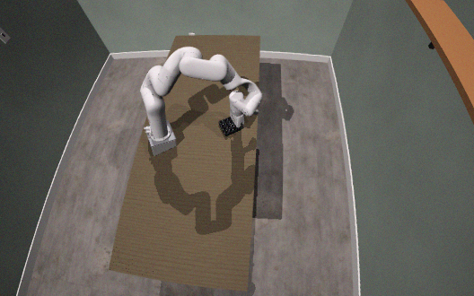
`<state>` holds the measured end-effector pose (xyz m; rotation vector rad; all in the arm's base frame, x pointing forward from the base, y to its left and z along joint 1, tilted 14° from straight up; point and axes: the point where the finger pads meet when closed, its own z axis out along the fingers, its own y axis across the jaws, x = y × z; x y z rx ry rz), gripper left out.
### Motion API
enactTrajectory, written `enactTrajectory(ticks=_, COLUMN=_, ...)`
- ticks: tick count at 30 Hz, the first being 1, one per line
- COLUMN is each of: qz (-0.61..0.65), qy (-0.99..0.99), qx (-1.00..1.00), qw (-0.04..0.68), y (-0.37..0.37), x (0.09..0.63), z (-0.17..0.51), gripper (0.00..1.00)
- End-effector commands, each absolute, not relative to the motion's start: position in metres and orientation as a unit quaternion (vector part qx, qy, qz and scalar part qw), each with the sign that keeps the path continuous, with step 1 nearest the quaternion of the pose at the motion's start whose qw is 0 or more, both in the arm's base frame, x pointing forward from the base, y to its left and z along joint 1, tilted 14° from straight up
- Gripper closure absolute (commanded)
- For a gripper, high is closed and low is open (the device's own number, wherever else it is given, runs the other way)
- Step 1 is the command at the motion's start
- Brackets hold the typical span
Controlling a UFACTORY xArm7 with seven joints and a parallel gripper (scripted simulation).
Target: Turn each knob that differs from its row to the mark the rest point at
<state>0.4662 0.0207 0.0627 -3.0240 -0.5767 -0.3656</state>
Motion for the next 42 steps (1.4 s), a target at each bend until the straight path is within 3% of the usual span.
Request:
enactTrajectory(ticks=1, qz=-0.119, qy=-0.186, qx=-0.975, qw=0.021, y=0.021, x=0.467, z=0.064, gripper=0.81)
enactTrajectory(ticks=42, qz=-0.119, qy=-0.186, qx=-0.975, qw=0.021, y=0.018, x=0.459, z=0.099, gripper=0.81)
